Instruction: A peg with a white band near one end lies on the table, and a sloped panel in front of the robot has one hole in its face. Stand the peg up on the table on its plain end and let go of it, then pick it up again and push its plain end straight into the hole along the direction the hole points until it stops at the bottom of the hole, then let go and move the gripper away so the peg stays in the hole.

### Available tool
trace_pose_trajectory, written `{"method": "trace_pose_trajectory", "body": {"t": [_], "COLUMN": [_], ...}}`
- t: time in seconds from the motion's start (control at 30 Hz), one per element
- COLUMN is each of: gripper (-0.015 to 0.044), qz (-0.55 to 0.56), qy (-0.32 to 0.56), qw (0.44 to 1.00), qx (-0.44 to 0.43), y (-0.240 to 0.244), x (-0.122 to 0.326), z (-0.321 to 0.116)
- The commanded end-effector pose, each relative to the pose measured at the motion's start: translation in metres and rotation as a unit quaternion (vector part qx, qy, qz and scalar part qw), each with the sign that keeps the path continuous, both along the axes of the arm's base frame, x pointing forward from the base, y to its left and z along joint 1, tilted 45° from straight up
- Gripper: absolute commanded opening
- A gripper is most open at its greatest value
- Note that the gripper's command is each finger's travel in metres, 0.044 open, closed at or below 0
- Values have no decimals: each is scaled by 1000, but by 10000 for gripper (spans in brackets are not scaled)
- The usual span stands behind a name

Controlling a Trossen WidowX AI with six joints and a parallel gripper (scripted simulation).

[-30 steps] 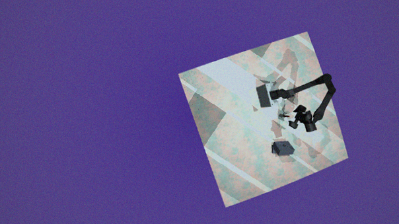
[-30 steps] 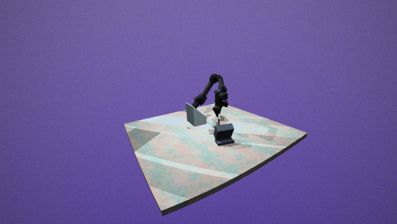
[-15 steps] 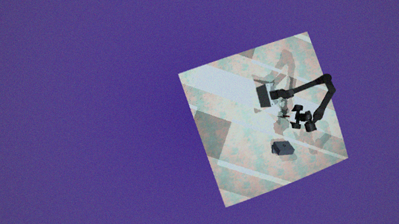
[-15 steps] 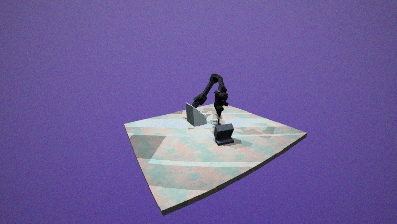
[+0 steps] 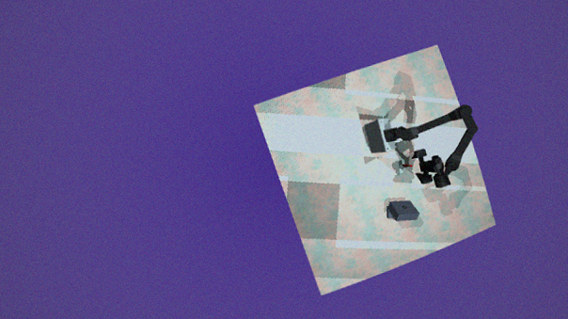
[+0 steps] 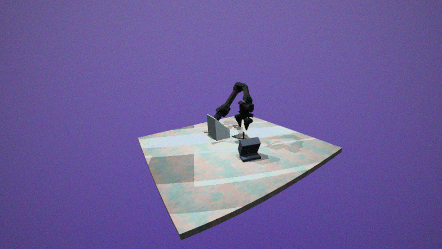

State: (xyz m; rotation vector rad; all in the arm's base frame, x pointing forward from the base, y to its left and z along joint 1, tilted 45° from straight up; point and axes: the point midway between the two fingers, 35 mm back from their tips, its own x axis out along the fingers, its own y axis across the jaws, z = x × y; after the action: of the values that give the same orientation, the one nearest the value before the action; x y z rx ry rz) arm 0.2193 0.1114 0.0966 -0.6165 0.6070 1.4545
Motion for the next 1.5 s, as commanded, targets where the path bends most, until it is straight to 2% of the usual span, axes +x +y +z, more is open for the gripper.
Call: {"method": "trace_pose_trajectory", "body": {"t": [0.0, 0.73, 1.47], "gripper": [440, 440, 440], "qz": [36, 231, 408], "qy": [-36, -232, -409], "qw": [999, 945, 816], "qx": [-1, -8, -15], "y": [1, 3, 6], "x": [0, 0, 0], "z": [0, -3, -5]}}
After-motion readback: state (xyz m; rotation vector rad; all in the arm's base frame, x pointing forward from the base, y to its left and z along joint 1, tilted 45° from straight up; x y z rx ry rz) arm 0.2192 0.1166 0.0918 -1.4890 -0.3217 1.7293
